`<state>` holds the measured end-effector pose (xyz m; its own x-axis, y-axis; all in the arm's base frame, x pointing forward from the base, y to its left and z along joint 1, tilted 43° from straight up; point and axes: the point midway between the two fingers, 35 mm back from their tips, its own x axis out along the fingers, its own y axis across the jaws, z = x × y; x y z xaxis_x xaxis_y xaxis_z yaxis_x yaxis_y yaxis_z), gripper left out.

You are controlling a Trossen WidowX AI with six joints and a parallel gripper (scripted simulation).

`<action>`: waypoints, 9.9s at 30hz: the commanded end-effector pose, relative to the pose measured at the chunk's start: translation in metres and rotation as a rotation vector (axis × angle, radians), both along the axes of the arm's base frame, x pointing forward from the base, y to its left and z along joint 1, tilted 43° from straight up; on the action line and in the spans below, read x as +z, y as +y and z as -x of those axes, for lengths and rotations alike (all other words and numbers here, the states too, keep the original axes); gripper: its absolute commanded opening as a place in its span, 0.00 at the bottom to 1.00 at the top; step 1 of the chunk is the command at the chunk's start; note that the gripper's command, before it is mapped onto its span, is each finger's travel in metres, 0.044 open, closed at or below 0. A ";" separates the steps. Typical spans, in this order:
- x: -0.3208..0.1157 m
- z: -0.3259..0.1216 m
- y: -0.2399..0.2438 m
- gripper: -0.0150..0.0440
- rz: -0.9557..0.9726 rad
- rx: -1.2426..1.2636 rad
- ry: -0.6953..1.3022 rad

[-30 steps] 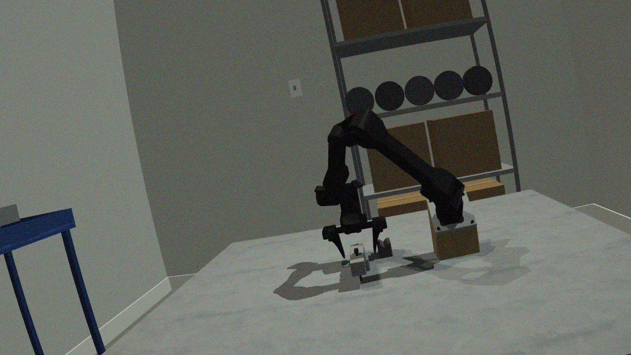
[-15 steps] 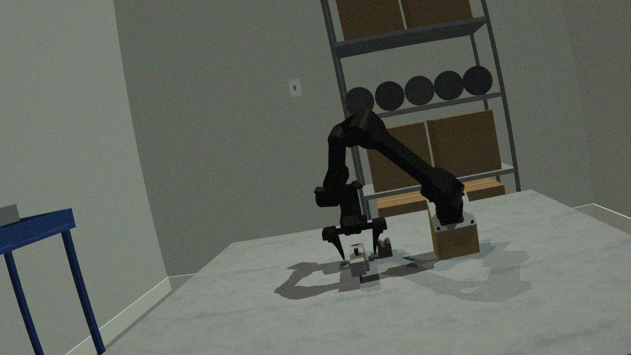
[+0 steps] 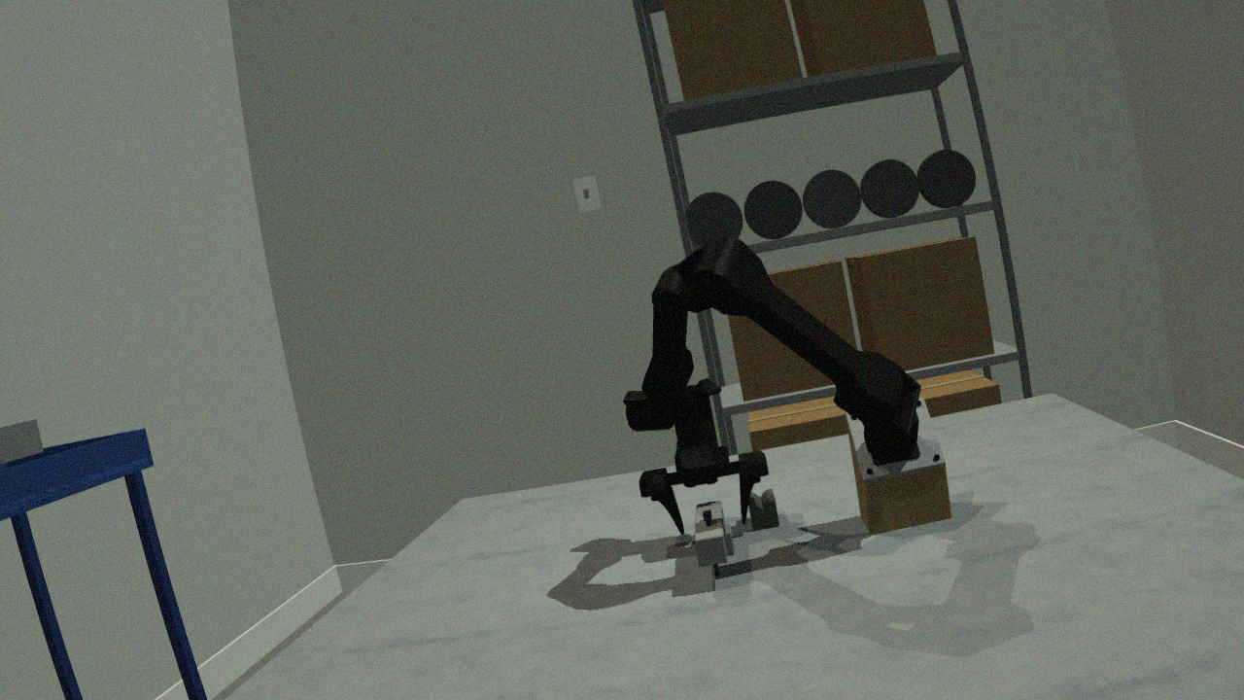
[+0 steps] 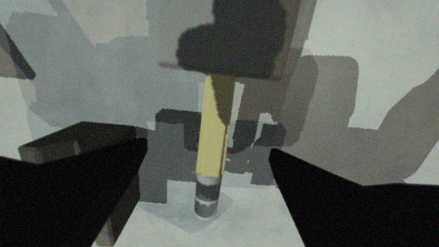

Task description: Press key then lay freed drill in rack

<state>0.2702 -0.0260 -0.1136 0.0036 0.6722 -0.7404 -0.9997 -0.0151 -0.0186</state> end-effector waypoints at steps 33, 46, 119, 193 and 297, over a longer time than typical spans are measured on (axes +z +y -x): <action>0.003 0.002 -0.002 0.25 -0.003 0.000 0.002; -0.007 0.002 -0.009 0.25 -0.002 0.000 0.002; -0.029 0.004 -0.065 0.25 0.002 0.000 0.001; -0.018 0.049 -0.086 0.25 0.004 0.000 0.003; -0.060 0.076 -0.052 0.25 0.003 0.000 0.004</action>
